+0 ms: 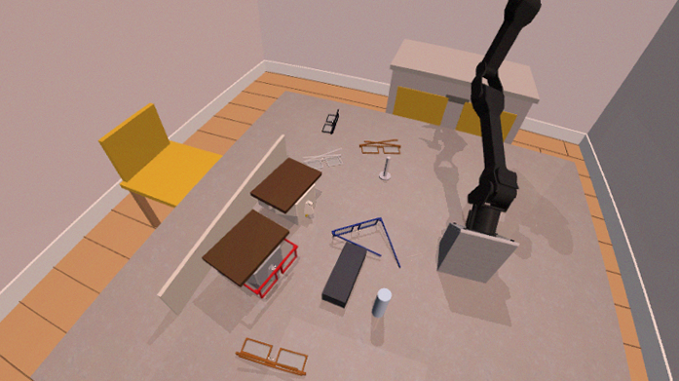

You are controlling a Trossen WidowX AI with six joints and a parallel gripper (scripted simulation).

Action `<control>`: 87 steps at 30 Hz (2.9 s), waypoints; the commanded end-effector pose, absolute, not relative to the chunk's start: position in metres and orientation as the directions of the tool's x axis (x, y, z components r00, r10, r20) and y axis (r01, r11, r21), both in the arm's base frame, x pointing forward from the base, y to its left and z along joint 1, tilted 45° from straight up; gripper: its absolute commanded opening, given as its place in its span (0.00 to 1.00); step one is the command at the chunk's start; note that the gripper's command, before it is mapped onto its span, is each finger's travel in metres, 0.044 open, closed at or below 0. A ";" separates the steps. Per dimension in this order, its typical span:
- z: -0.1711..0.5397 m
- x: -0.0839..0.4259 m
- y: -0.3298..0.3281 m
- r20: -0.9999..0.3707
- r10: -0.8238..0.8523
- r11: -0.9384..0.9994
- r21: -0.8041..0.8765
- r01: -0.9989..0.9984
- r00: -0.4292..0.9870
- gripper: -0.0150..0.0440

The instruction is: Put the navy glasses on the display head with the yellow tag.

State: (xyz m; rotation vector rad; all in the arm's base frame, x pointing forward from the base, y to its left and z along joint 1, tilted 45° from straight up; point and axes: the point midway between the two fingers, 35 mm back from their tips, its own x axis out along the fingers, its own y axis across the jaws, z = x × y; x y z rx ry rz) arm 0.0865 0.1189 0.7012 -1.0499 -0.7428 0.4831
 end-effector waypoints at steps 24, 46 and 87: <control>0.634 0.069 0.257 0.287 0.608 0.605 -0.771 -0.198 0.741 0.59; 0.463 0.196 0.351 -0.020 0.417 0.822 -0.419 -0.386 0.909 0.59; 0.109 0.357 0.136 -0.634 -0.428 0.414 0.497 0.763 0.644 0.59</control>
